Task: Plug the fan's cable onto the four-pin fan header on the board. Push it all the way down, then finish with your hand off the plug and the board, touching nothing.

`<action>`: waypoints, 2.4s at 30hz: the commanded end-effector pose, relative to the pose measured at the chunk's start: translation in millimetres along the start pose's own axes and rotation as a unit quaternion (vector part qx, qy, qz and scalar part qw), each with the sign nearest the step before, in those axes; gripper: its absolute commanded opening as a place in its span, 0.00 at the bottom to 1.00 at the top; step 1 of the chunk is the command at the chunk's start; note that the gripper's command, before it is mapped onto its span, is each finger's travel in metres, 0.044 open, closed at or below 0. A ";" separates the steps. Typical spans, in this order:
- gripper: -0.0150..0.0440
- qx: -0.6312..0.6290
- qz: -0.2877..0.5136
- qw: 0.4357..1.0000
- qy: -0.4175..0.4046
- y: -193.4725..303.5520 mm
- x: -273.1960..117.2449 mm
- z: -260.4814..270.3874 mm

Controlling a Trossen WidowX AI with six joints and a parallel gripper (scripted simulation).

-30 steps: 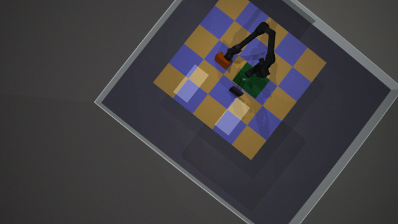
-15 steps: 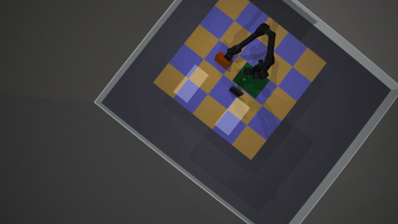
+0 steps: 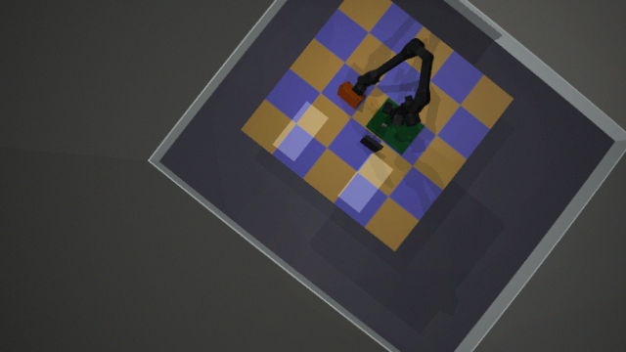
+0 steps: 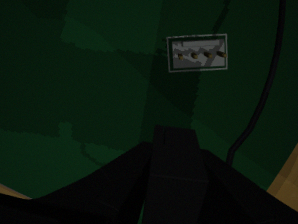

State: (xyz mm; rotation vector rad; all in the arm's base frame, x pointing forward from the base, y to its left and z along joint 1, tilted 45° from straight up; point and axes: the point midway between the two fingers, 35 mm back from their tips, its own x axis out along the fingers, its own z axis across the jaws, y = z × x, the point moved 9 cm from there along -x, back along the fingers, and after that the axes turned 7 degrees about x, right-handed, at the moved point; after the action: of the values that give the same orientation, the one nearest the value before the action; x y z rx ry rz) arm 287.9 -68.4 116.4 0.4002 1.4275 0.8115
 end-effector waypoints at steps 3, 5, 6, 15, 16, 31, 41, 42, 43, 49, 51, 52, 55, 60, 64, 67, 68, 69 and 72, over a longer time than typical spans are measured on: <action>0.25 0.110 -0.001 0.994 0.003 -7.6 1.3 -0.7; 0.25 0.144 -0.001 0.990 0.003 -9.5 1.3 -0.9; 0.25 0.161 -0.001 0.987 0.003 -10.4 1.3 -1.0; 0.25 0.311 -0.002 0.950 0.003 -18.8 1.6 -2.1; 0.25 0.328 -0.002 0.945 0.003 -19.7 1.6 -2.2; 0.25 0.558 -0.002 0.830 0.003 -33.7 2.2 -4.6; 0.25 0.634 -0.003 0.773 0.003 -38.7 3.4 -5.6; 0.25 0.634 -0.003 0.773 0.003 -38.7 3.4 -5.6; 0.25 0.634 -0.003 0.773 0.003 -38.7 3.4 -5.6; 0.25 0.637 -0.003 0.770 0.003 -41.8 1.1 -11.4; 0.25 0.637 -0.003 0.770 0.003 -41.8 1.1 -11.4; 0.25 0.637 -0.003 0.770 0.003 -41.8 1.1 -11.4; 0.25 0.637 -0.003 0.770 0.003 -41.8 1.1 -11.4; 0.25 0.635 -0.003 0.772 0.003 -41.9 1.0 -13.9; 0.25 0.635 -0.003 0.772 0.003 -41.9 1.0 -13.9; 0.25 0.635 -0.003 0.772 0.003 -41.9 1.0 -13.9; 0.25 0.635 -0.003 0.773 0.003 -41.9 3.8 -13.9; 0.25 0.634 -0.003 0.773 0.003 -41.9 8.0 -13.9; 0.25 0.633 -0.002 0.774 0.003 -41.6 23.1 -14.4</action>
State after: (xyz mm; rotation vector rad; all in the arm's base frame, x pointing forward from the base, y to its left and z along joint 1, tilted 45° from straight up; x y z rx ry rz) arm 285.6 -93.9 78.0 1.3998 1.8057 -0.3119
